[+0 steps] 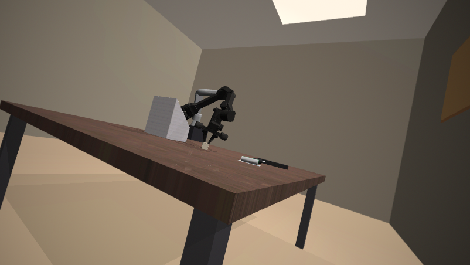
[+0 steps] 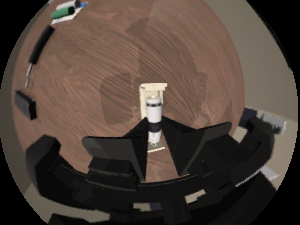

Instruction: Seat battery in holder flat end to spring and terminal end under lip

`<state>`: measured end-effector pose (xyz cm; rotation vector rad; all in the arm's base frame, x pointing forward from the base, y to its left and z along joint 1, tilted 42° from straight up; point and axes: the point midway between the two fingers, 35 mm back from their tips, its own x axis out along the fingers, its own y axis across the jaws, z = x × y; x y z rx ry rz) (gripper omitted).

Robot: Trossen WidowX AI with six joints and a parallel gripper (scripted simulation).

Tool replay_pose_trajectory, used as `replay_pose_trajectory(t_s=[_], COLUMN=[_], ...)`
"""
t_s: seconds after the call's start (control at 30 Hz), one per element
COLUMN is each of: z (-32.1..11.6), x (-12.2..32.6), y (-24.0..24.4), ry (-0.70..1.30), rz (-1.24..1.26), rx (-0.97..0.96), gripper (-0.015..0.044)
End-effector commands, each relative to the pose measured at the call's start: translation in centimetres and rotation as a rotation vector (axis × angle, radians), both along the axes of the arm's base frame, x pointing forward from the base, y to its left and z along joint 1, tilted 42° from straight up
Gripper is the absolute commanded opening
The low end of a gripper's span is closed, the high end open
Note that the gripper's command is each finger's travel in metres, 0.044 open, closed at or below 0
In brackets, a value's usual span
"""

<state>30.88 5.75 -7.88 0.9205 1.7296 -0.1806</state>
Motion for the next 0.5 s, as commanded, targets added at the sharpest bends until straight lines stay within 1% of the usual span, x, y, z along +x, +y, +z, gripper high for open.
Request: replay_pose_trajectory(t_s=[0.0,0.47], z=[-0.29,-0.24], x=[-0.38,-0.17], y=[0.31,0.34], ry=[0.031,0.084], rz=[0.014,0.039], rx=[0.025,0.073], gripper=[0.0061,0.0061])
